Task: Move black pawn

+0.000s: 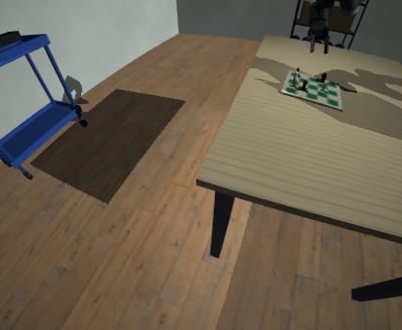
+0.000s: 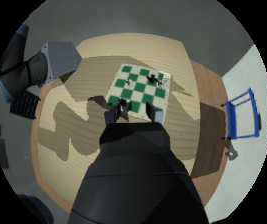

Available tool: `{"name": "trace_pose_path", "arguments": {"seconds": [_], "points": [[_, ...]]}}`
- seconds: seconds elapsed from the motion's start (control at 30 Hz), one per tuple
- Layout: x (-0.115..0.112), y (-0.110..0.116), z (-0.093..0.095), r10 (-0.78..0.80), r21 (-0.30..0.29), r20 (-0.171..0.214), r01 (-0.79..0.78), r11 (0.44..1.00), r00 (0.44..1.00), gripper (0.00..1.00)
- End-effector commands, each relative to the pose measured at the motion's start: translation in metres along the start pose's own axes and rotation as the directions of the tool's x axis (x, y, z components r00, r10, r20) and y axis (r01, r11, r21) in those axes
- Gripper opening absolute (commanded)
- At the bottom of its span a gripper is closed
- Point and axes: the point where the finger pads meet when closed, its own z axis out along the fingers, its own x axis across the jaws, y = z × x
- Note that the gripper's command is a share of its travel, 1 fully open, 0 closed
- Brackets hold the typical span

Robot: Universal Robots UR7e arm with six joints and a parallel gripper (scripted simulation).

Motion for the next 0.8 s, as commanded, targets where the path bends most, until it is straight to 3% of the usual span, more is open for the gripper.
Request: {"name": "trace_pose_path", "arguments": {"seconds": [0.0, 0.2, 0.37, 0.77], "points": [[0.024, -0.004, -0.002, -0.025, -0.224, 0.030, 0.031, 0.974, 0.999, 1.00], [0.047, -0.021, -0.012, -0.051, -0.397, 0.020, 0.055, 0.916, 0.998, 1.00], [0.060, -0.033, -0.021, -0.066, -0.488, 0.001, 0.058, 0.871, 0.998, 1.00], [0.067, -0.041, -0.027, -0.074, -0.534, -0.013, 0.056, 0.843, 0.997, 1.00]]}}
